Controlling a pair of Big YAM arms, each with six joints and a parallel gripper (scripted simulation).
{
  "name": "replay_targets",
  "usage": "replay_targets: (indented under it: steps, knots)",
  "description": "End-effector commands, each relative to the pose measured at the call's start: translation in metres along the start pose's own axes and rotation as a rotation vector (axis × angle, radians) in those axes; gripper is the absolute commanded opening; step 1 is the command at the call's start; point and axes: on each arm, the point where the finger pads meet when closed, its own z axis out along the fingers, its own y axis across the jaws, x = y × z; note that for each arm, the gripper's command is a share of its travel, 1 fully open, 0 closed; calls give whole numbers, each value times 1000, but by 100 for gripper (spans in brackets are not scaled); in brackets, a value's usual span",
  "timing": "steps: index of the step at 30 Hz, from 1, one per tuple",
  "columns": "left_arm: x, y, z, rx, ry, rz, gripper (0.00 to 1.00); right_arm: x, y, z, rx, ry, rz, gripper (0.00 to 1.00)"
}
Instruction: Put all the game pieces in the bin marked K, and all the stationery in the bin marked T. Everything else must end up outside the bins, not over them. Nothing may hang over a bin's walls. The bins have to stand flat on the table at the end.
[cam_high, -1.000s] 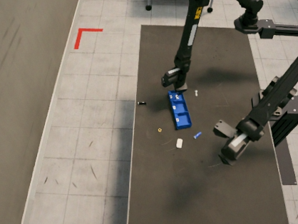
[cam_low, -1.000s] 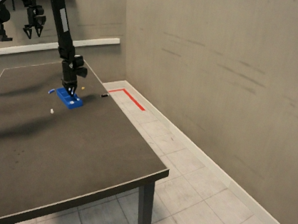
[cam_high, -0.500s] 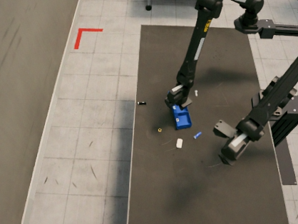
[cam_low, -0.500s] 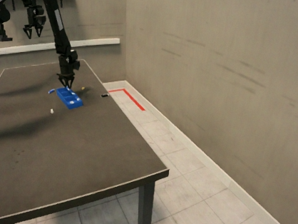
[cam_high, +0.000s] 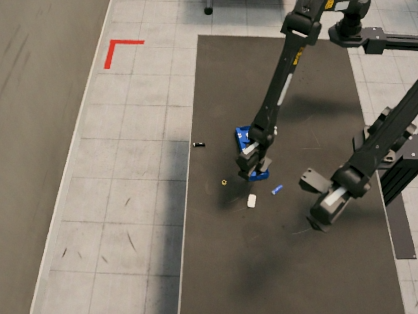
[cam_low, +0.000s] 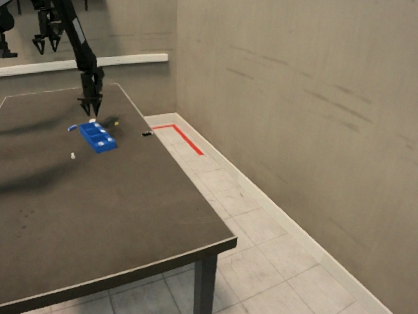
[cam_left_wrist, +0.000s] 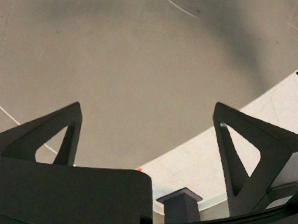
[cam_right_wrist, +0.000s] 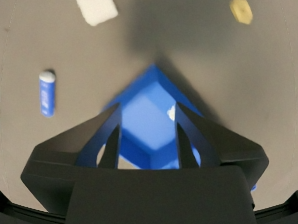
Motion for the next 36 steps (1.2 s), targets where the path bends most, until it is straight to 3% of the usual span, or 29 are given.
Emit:
replay_targets:
  steps: [1,7,11,18,19,23,28,36]
  knots:
    - [3,-3,-5,-3,1,0,100,-19,12,1,-3,6,-99,39]
    - [3,-3,-5,-3,1,0,100,-63,38,0,-9,19,-324,39]
    - [3,-3,-5,-3,1,0,100,-93,56,-1,-10,20,-347,39]
    - [3,-3,-5,-3,1,0,100,-89,39,2,-11,25,-320,39]
    - [3,-3,-5,-3,1,0,100,-64,42,15,-22,71,-326,39]
    - [3,-3,-5,-3,1,0,100,-87,32,-12,-5,5,-318,39]
    - [3,-3,-5,-3,1,0,100,-75,42,2,-12,35,-327,39]
    - [3,-3,-5,-3,1,0,100,-83,48,3,-10,29,-323,39]
